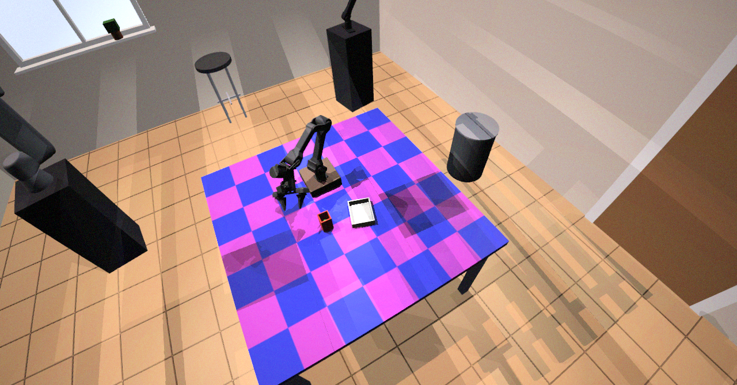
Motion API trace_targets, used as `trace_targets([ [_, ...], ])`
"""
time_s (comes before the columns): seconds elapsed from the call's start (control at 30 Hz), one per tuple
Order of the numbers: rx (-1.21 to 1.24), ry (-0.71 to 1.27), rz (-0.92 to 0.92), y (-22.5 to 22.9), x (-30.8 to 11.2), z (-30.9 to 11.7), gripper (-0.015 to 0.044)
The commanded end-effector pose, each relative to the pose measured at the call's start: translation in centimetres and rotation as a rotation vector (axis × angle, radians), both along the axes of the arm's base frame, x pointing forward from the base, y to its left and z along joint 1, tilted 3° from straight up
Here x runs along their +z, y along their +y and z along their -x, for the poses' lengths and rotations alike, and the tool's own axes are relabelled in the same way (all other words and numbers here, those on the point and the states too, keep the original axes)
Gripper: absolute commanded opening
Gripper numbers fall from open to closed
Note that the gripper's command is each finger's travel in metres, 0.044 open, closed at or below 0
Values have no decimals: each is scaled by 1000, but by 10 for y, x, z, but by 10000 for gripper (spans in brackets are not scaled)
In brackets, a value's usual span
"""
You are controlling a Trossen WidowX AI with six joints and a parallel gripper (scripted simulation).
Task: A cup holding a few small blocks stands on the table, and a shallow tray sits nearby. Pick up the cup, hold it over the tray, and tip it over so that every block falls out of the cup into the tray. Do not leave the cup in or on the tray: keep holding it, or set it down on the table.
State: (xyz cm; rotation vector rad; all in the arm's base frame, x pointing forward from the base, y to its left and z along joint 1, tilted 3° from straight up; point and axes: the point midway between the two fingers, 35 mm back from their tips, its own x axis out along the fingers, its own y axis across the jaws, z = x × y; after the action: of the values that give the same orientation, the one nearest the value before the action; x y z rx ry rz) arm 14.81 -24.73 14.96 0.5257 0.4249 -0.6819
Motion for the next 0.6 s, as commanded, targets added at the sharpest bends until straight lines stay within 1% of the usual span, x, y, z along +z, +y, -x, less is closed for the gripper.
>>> trace_targets([
  [0.0,186,13,133,34,-9,-18,440],
  [0.3,519,7,414,99,-28,-41,440],
  [0.57,543,6,436,104,-30,-42,440],
])
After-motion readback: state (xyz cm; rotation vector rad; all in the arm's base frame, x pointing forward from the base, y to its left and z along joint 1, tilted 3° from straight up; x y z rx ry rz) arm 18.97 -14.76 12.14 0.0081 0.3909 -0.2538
